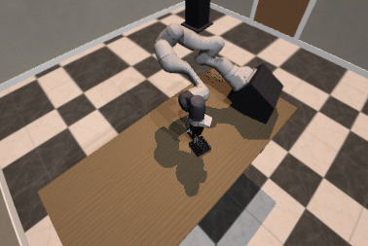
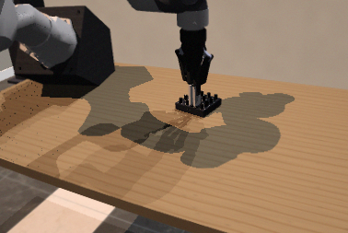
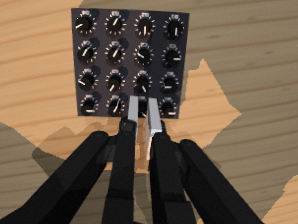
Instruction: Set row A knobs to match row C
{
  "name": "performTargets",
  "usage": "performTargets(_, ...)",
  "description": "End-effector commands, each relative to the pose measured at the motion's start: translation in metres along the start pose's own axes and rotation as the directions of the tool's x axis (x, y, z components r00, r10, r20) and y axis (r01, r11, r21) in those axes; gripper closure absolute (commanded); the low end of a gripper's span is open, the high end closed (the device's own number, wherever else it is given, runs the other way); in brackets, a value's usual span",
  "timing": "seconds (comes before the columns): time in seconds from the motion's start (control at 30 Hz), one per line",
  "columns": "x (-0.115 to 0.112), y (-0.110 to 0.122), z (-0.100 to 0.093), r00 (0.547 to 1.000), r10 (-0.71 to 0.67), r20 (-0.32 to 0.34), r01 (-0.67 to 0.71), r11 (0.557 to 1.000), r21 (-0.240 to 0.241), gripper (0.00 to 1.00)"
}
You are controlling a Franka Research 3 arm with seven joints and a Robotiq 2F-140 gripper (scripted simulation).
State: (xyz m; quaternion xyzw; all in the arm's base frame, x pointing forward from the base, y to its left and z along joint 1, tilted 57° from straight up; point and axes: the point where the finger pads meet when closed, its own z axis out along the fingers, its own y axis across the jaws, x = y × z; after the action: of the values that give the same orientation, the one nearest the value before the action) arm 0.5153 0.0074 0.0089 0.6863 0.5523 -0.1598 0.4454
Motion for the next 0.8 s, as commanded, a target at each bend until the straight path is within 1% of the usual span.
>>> performTargets(0.0,0.0002,0.0016,0.001,0.994,0.108,-0.001,-0.108,0.994,-0.003,0.95)
performTargets(0.2,0.0002,0.0016,0.001,0.974,0.225,-0.001,-0.225,0.974,-0.002,0.95)
performTargets(0.47,0.0002,0.0016,0.001,0.942,0.335,-0.002,-0.336,0.942,-0.002,0.95)
performTargets(0.53,0.0002,0.0016,0.001,0.942,0.335,-0.002,-0.336,0.942,-0.002,0.95)
performTargets(0.77,0.0002,0.0016,0.001,0.894,0.449,-0.002,-0.449,0.894,-0.002,0.95)
